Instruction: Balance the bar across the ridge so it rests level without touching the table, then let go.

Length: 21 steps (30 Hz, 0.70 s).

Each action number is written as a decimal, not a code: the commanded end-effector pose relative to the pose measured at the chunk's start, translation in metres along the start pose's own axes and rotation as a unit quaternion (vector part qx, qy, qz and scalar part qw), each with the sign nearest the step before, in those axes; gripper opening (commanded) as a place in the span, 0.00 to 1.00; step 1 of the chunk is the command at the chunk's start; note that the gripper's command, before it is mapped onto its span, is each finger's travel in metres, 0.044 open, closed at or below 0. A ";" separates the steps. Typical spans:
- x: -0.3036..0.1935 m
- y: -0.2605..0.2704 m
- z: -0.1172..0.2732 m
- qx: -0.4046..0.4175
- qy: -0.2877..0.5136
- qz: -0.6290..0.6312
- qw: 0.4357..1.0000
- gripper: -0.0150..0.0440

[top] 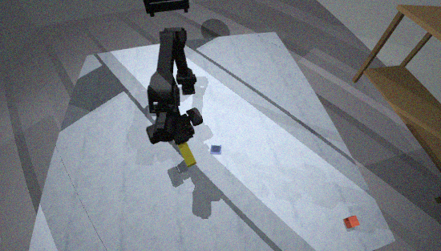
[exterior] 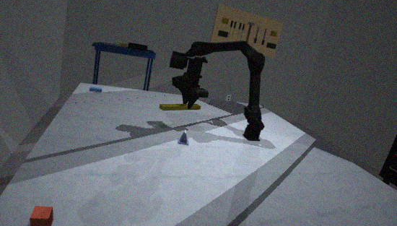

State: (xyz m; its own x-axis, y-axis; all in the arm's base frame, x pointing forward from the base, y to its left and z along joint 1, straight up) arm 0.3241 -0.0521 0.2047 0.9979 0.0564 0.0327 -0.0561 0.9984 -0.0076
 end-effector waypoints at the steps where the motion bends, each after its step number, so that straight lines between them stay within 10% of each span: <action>1: 0.003 0.013 0.001 0.001 0.001 -0.031 1.000 0.25; 21: 0.010 0.090 0.002 0.005 0.001 -0.191 0.982 0.25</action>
State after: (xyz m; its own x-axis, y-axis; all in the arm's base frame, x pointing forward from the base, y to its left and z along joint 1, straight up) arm 0.3300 0.0292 0.2058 0.9578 -0.2856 0.0322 0.2854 0.9583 0.0123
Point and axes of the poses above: the point midway between the two fingers, 35 mm back from their tips, its own z axis back along the fingers, its own y axis across the jaws, x = y × z, the point moved 6 cm from there along z, back along the fingers, and after that the axes turned 14 degrees about -z, right-handed, at the moved point
